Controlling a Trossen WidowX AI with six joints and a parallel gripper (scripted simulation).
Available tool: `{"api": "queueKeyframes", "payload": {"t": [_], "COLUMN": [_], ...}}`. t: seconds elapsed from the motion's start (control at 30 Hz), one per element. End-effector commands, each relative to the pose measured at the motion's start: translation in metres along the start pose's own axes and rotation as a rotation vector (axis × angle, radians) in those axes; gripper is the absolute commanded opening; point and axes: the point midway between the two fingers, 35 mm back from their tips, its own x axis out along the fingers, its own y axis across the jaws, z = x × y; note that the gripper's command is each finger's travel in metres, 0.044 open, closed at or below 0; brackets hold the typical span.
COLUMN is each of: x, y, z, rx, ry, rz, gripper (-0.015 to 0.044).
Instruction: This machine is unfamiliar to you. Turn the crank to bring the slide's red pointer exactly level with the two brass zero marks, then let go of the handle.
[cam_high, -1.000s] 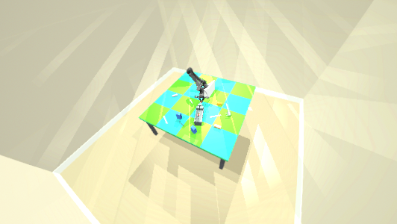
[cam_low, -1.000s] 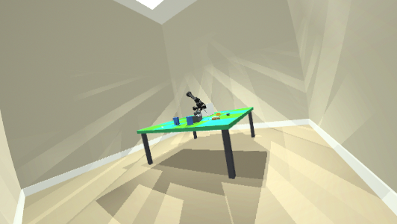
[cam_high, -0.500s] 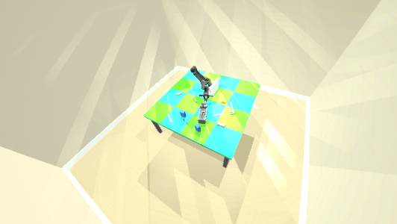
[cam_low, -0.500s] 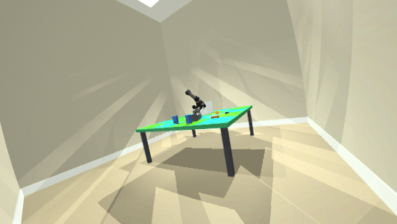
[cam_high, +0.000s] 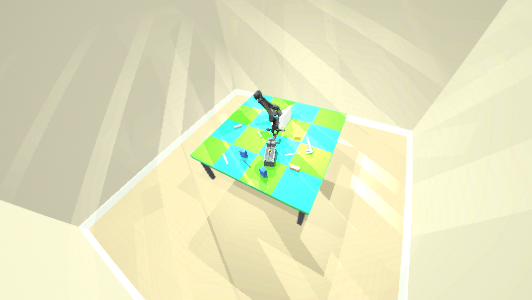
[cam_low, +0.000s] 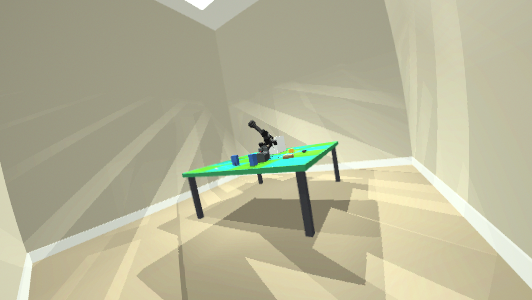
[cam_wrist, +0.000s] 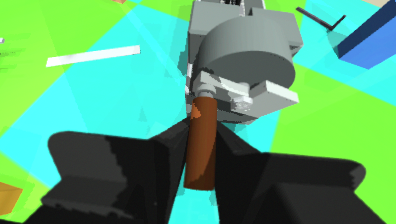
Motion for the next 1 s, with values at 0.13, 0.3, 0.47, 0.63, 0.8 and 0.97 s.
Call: {"api": "queueKeyframes", "payload": {"t": [0.13,0.3,0.47,0.63,0.8,0.97], "x": [0.010,0.015,0.020,0.024,0.027,0.029], "y": [0.003,0.001,-0.002,-0.007,-0.012,-0.018], "z": [-0.010,-0.015,-0.020,-0.024,-0.027,-0.029], "rx": [-0.007,-0.007,-0.008,-0.008,-0.009,-0.009], "ry": [0.008,0.008,0.008,0.008,0.009,0.009], "rz": [0.012,0.011,0.011,0.011,0.010,0.010], "gripper": [0.0000,0.0000,0.0000,0.0000,0.0000,0.0000]}}
